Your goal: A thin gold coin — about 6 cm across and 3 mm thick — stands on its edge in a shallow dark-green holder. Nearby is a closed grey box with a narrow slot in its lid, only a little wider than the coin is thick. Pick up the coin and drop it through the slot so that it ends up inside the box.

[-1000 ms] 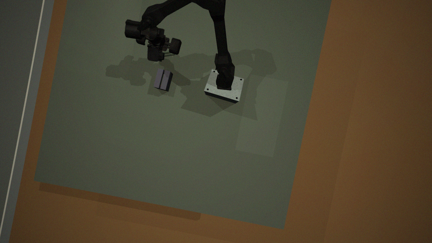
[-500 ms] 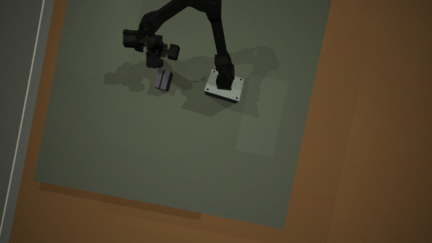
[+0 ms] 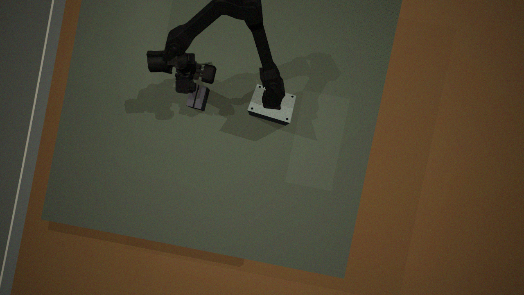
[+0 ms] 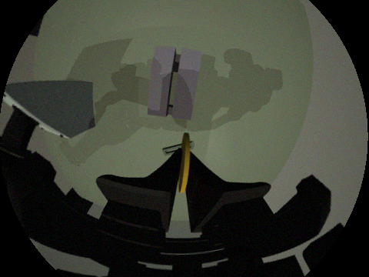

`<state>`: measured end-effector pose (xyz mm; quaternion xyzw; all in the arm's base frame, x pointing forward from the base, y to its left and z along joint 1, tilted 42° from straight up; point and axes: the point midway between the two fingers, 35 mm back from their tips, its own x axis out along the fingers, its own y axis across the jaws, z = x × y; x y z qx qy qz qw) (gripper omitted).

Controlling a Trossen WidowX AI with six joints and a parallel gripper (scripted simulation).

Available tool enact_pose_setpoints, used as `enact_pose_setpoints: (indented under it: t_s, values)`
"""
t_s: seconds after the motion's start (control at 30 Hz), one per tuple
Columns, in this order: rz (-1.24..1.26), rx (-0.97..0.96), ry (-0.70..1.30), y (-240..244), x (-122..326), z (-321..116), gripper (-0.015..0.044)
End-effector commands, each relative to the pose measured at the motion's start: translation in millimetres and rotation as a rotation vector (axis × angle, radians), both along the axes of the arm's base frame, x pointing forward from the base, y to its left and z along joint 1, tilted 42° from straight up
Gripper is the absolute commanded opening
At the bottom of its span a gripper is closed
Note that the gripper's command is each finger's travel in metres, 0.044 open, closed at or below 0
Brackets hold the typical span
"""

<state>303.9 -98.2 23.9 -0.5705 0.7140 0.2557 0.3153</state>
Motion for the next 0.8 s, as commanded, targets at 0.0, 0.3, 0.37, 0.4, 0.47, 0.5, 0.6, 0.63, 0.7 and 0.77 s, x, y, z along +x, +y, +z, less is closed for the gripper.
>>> enact_pose_setpoints:
  t_s: [0.0, 0.3, 0.37, 0.4, 0.47, 0.5, 0.6, 0.63, 0.7, 0.77]
  values:
    - [-0.007, 0.006, 0.002, 8, -1, -10, 0.0]
    - [-0.014, 0.008, -0.002, 25, -1, -25, 0.0]
    - [-0.016, 0.008, -0.002, 28, -2, -28, 0.0]
    - [-0.017, 0.008, -0.003, 30, -2, -30, 0.0]
    - [-0.019, 0.008, -0.004, 34, -3, -33, 0.0]
    - [-0.02, 0.008, -0.004, 35, -3, -34, 0.0]
    - [-0.022, 0.007, -0.005, 41, -4, -39, 0.0]
    - [-0.022, 0.007, -0.005, 43, -4, -41, 0.0]
    - [-0.023, 0.006, -0.006, 47, -5, -45, 0.0]
    - [-0.024, 0.004, -0.006, 51, -6, -48, 0.0]
